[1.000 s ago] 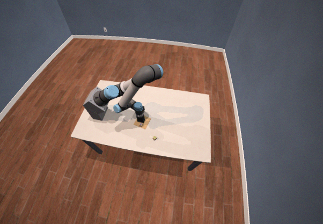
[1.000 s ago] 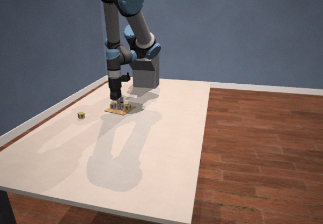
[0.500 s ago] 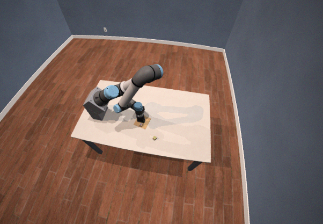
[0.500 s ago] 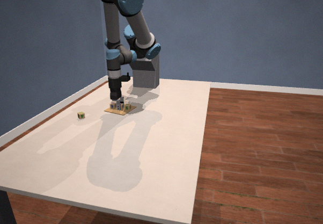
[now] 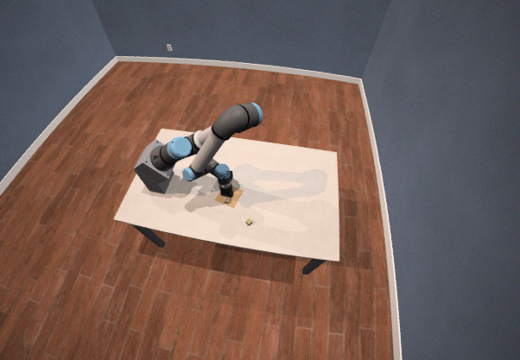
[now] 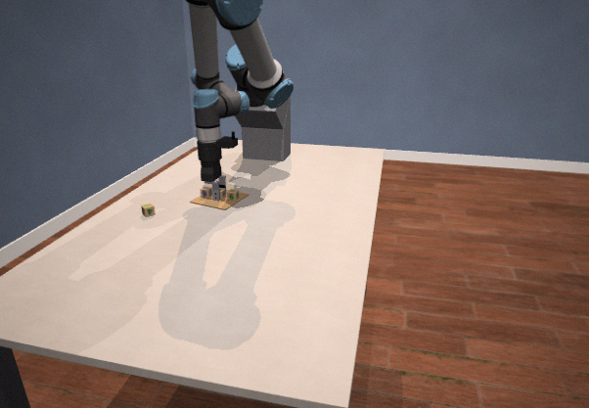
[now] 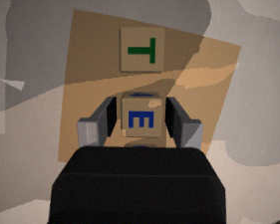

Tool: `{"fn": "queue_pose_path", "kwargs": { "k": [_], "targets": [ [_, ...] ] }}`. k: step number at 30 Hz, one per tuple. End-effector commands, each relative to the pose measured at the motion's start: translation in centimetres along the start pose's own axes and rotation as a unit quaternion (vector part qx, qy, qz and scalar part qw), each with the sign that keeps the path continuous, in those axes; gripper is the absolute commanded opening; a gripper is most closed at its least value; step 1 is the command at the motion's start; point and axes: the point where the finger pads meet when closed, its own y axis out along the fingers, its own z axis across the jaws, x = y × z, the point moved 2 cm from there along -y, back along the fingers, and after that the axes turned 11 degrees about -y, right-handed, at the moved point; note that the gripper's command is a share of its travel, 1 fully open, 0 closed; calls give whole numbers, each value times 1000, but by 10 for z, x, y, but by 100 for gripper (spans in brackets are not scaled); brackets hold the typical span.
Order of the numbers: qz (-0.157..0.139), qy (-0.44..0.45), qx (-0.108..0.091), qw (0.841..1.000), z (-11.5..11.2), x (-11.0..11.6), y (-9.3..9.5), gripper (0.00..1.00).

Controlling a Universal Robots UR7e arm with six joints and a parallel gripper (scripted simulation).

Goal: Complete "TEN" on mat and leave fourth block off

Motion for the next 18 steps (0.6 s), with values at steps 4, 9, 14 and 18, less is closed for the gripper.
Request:
{"fn": "queue_pose_path", "kwargs": {
  "k": [4,9,14,18],
  "targets": [
    [0,0,0,1000,0,0,-3,87],
    [0,0,0,1000,0,0,-7,87],
    [0,0,0,1000,0,0,-12,87],
    [0,0,0,1000,0,0,-15,87]
  ]
}}
